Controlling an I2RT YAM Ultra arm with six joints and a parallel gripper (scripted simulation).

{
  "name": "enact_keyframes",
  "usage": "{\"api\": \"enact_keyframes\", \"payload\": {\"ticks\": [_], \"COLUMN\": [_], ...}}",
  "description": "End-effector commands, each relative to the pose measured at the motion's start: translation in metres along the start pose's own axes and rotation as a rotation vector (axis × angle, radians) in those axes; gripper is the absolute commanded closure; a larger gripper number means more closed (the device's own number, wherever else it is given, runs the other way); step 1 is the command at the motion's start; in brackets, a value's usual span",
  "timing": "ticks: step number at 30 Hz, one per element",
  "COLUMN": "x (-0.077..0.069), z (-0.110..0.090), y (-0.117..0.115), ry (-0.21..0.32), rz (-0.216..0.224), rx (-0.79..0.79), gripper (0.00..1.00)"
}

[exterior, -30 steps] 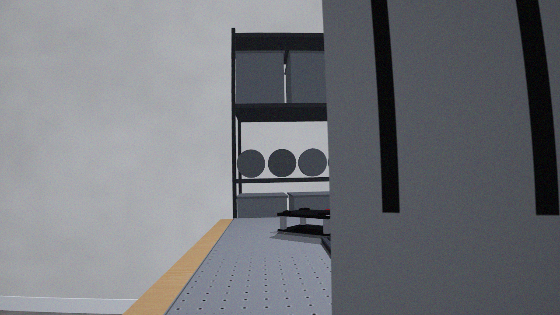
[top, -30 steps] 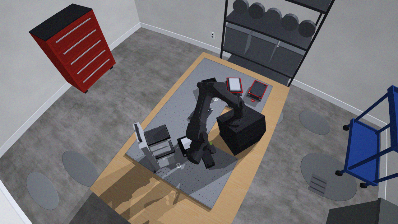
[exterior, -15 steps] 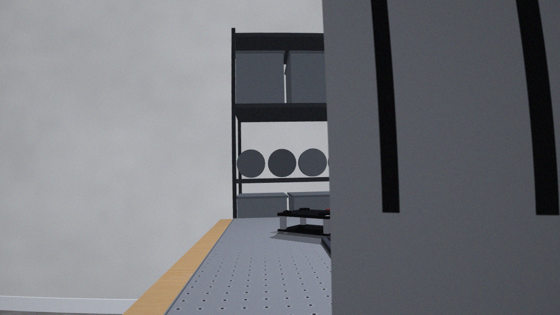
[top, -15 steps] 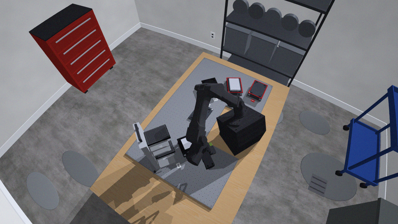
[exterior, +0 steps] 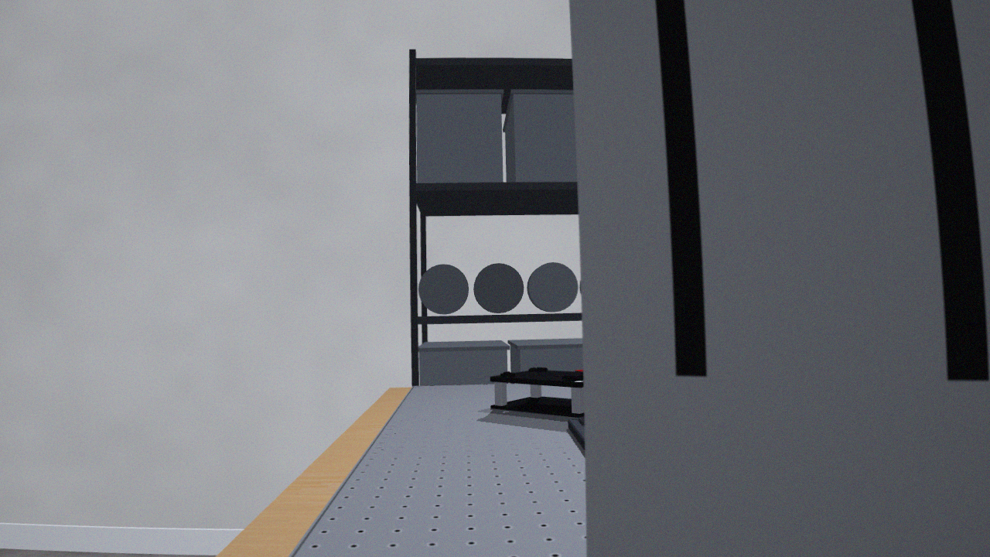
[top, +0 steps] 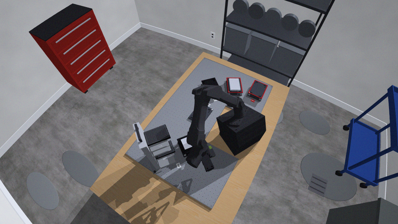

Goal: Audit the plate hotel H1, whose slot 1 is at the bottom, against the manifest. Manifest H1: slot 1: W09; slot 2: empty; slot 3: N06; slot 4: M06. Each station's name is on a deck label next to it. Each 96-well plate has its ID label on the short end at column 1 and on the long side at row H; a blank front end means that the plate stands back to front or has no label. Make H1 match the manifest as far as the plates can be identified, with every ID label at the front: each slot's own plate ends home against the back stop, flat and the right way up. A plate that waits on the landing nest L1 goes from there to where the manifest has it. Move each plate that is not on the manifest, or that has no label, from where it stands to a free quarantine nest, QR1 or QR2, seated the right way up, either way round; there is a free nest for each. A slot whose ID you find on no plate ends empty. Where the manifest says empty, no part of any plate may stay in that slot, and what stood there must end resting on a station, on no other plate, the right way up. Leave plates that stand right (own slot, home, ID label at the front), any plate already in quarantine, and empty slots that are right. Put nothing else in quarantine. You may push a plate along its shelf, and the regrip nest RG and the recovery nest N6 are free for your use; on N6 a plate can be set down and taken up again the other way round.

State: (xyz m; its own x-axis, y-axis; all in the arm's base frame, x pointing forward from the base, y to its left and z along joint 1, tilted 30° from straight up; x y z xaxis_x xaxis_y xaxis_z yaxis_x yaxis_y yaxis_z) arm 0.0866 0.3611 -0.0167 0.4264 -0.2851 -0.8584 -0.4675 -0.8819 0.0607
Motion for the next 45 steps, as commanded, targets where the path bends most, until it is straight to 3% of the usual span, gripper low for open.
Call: {"api": "enact_keyframes", "payload": {"ticks": [1, 6, 10, 11, 30, 34, 42, 45], "x": [0.016, 0.0, 0.0, 0.003, 0.003, 0.022, 0.034, 0.032], "z": [0.003, 0.008, 0.008, 0.004, 0.004, 0.003, 0.006, 0.006], "y": [0.0, -0.007, -0.008, -0.005, -0.005, 0.0, 0.001, -0.005], "ry": [0.005, -0.017, -0.017, -0.009, -0.009, 0.002, 0.002, -0.005], "rz": [-0.003, -0.047, -0.049, -0.027, -0.027, -0.002, -0.006, -0.021], "rx": [-0.01, -0.007, -0.004, -0.001, -0.001, -0.01, -0.018, -0.007], "gripper": [0.0, 0.0, 0.0, 0.0, 0.0, 0.0, 0.0, 0.0]}}
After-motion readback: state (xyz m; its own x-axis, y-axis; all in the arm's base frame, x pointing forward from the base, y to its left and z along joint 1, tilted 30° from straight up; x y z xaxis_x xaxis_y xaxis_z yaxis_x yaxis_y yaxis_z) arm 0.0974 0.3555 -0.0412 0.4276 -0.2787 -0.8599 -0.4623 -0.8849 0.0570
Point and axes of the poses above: the point where the finger pads meet when closed, its own x axis out along the fingers, its own y axis across the jaws, z = x × y, the point moved 7 cm from there along -x, back along the fingers, and after that the axes turned 12 degrees about -x, right-handed, at the moved point
